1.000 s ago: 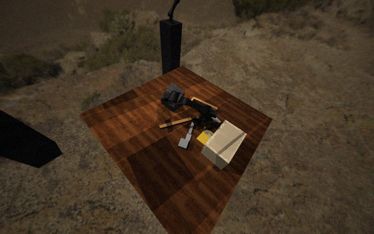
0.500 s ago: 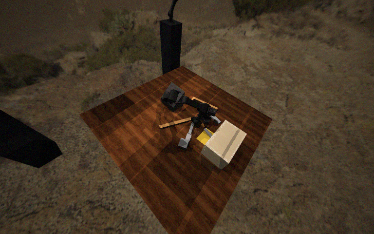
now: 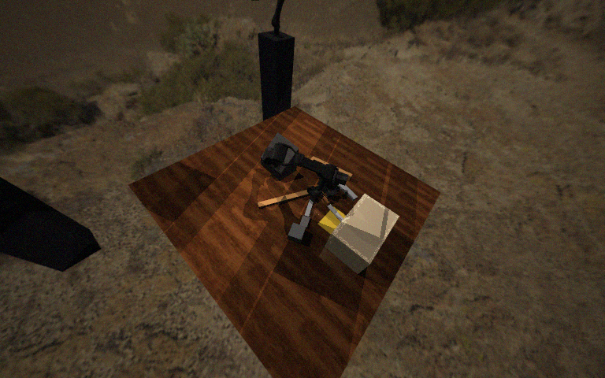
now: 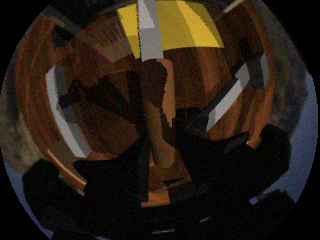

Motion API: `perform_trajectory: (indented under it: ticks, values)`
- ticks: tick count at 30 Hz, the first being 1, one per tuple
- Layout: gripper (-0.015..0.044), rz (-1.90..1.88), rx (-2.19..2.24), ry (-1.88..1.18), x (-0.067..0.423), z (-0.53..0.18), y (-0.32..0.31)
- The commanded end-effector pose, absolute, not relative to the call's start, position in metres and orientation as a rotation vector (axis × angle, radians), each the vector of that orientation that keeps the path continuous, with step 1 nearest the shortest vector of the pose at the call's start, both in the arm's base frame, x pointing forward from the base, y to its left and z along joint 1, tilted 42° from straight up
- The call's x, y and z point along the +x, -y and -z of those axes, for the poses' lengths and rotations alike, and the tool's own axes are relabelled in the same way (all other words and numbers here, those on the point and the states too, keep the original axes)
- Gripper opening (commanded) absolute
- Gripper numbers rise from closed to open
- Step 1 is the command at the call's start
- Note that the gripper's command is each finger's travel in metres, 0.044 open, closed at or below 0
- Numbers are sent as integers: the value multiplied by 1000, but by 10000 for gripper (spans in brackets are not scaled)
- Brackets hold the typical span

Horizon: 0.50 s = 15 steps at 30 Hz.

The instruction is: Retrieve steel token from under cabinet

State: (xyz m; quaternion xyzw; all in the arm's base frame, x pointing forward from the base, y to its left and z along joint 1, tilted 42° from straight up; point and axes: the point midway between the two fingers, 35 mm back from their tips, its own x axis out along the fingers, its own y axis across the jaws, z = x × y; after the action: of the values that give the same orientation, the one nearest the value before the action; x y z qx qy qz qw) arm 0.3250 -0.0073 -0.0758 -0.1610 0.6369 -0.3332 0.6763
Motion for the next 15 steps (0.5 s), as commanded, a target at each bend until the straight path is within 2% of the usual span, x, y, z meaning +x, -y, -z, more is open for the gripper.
perform_trajectory:
  ticks: [1, 15]
  values:
    - [0, 751, -366, -1437, 316, 78, 6]
    - [0, 750, -366, -1438, 299, 81, 2]
